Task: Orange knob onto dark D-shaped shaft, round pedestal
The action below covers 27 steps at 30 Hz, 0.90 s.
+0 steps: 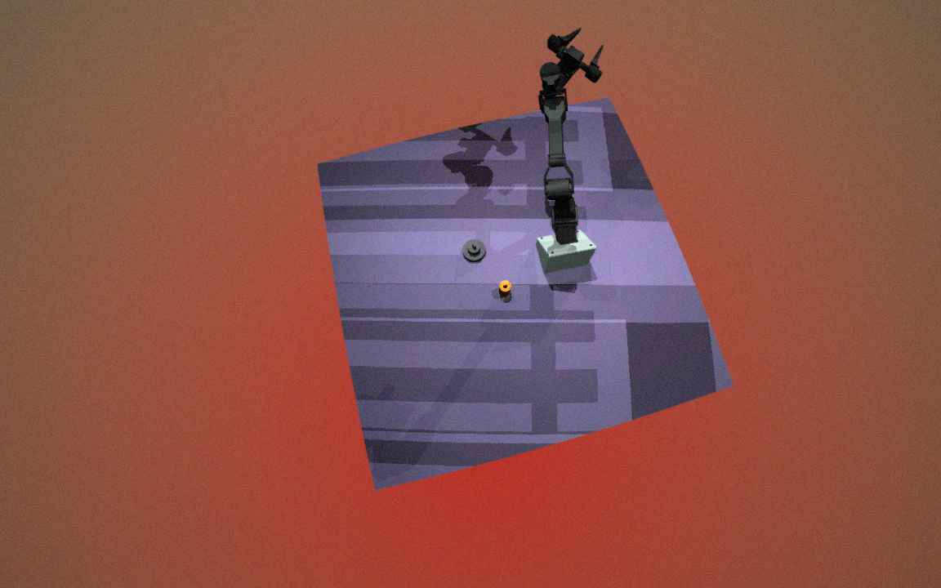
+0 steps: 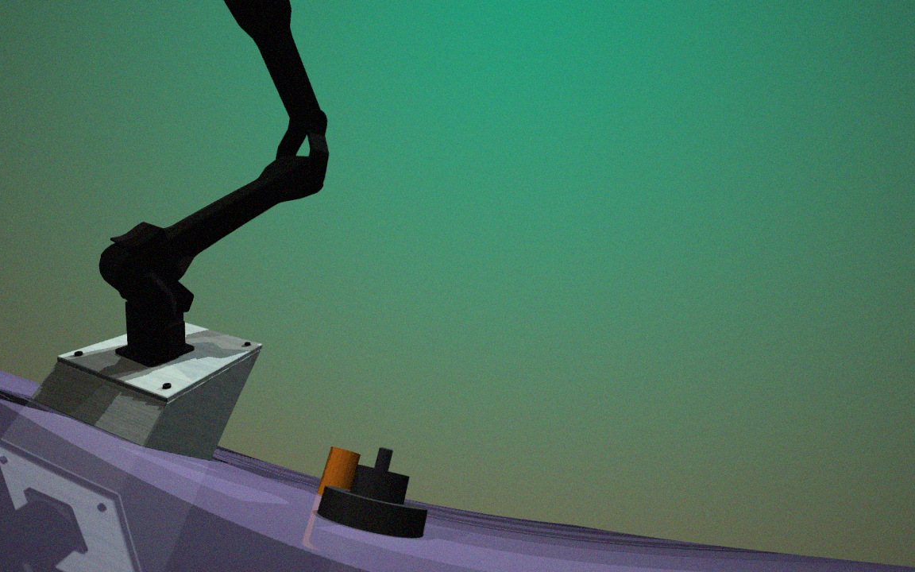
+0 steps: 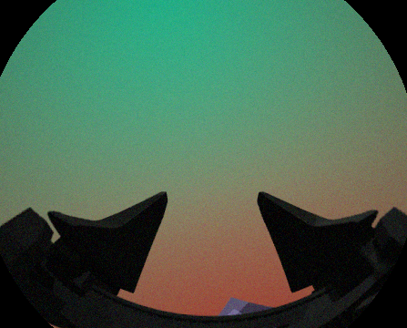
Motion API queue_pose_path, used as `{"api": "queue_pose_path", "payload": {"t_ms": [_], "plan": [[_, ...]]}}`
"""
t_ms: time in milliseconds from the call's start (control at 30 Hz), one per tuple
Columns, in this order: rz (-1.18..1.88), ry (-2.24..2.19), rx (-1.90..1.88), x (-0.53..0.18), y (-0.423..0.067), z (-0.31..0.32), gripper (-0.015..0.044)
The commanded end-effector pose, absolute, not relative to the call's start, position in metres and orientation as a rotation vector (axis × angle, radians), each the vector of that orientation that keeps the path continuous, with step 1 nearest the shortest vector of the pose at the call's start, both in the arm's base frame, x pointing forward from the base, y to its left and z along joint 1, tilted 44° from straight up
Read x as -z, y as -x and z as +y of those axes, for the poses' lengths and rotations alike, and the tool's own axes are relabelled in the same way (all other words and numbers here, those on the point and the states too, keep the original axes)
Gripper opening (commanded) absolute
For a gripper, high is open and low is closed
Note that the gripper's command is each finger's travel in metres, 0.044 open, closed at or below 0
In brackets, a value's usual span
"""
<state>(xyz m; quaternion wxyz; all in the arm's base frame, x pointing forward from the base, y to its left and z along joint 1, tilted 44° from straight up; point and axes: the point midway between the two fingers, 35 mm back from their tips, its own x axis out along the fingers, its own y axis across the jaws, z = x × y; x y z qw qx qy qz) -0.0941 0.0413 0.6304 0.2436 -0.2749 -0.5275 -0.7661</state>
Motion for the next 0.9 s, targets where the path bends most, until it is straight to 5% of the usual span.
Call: {"api": "queue_pose_path", "payload": {"t_ms": [0, 400, 867], "plan": [[-1.441, 0.751, 2.093, -0.630, 0.094, 0.041, 0.0426], [-1.118, 0.337, 1.958, -0.609, 0.092, -0.110, 0.0440], [-0.639, -0.078, 1.618, -0.534, -0.034, -0.264, 0.0440]]}}
